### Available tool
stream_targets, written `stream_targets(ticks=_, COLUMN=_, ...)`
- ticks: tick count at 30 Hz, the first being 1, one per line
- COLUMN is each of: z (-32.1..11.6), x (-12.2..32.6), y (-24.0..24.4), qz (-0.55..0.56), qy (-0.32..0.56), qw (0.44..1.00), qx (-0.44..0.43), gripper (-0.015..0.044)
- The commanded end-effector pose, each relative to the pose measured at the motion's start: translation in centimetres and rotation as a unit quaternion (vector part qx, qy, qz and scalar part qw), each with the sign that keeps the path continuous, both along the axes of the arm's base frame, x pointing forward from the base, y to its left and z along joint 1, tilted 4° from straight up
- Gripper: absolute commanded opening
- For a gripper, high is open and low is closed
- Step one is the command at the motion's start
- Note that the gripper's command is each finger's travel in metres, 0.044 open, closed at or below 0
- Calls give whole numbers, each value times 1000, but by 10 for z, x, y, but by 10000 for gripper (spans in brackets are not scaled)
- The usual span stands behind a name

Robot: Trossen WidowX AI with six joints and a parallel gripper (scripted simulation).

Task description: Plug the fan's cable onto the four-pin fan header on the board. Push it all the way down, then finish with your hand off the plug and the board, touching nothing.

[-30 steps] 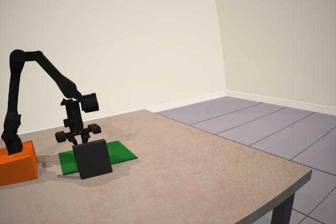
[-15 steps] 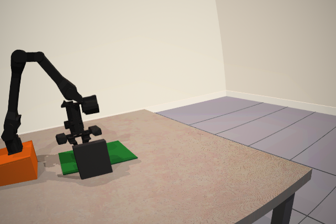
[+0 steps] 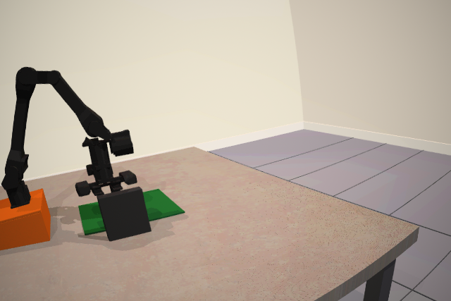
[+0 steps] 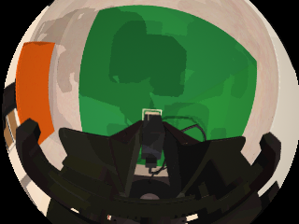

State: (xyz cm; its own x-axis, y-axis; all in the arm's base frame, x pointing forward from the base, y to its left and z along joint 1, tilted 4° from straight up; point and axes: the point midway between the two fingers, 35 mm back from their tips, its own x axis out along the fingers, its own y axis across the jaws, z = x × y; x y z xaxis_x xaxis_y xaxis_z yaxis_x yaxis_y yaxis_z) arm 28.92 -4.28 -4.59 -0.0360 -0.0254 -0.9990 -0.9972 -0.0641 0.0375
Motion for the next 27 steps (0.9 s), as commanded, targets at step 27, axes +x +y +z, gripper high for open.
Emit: stream_targets(ticks=27, z=54, x=10, y=69, qz=0, qy=1, qw=1000, qx=3, gripper=260)
